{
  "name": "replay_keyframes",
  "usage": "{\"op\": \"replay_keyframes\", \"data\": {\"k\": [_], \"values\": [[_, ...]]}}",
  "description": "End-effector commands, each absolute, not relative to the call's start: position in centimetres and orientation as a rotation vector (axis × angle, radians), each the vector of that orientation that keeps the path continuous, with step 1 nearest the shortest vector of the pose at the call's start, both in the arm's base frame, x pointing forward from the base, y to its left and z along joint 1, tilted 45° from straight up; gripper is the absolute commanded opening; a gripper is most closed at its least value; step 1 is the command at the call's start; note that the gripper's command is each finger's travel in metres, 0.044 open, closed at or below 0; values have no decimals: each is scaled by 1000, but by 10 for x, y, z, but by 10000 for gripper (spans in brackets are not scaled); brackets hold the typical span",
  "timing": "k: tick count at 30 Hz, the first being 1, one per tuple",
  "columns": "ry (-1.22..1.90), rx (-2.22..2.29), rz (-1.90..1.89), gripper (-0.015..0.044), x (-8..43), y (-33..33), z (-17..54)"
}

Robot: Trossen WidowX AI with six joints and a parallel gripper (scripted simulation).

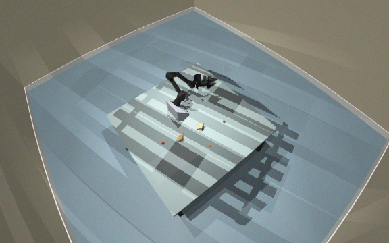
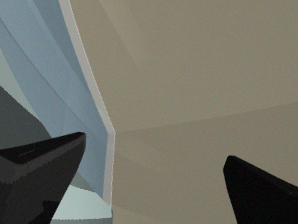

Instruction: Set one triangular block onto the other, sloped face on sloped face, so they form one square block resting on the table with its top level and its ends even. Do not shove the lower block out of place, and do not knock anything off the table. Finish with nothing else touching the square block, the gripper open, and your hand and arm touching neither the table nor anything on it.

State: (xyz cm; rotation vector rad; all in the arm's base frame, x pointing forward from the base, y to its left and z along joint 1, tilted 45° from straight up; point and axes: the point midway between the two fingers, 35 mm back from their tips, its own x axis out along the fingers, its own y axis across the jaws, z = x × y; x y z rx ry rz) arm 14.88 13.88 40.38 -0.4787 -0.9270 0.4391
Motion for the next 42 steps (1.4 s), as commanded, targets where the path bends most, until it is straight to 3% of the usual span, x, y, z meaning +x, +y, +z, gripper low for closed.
{"op": "replay_keyframes", "data": {"k": [1, 11, 22, 32, 42], "values": [[-918, -486, 439, 426, 151, 140, 403], [-358, -826, 415, 440, 292, 147, 343], [312, -1028, 467, 440, 403, 77, 224], [879, -998, 589, 440, 427, -23, 107], [1400, -737, 825, 440, 383, -117, 0]]}}
